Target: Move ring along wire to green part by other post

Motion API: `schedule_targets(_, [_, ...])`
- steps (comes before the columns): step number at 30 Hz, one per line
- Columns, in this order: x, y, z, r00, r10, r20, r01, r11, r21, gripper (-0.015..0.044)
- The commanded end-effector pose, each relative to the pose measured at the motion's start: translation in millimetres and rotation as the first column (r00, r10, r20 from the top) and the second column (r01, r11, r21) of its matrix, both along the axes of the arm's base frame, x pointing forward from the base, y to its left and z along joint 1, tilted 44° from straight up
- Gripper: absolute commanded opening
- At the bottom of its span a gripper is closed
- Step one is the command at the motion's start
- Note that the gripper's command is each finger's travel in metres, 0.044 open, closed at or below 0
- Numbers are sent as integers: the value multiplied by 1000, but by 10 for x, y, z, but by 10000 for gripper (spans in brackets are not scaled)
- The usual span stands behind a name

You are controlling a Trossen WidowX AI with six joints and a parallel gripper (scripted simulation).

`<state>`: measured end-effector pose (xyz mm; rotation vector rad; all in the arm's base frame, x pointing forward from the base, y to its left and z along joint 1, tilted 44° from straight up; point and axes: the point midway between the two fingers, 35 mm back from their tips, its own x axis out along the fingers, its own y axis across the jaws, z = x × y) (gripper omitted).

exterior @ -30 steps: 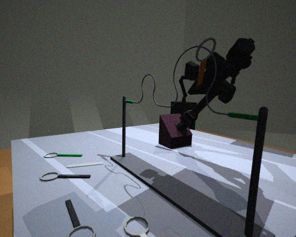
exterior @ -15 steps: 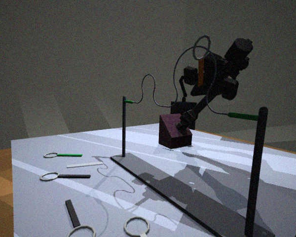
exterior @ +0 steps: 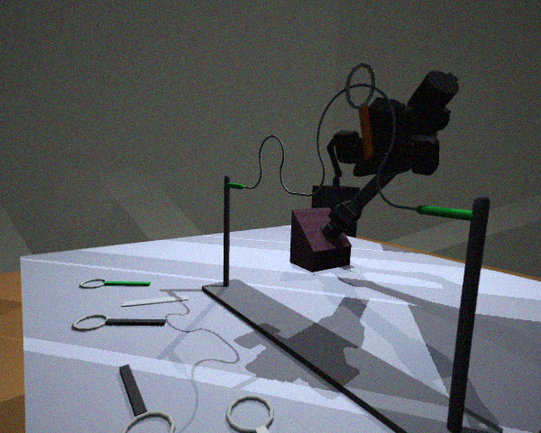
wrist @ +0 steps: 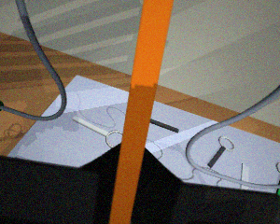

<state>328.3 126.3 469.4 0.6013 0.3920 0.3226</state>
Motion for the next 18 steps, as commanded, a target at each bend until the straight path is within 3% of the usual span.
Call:
schedule_targets(1, [-25, 6, 29, 1000, 3, 4, -4, 998, 63, -150])
schedule_targets(18, [-31, 76, 97, 1000, 21, 2, -20, 957, 289, -150])
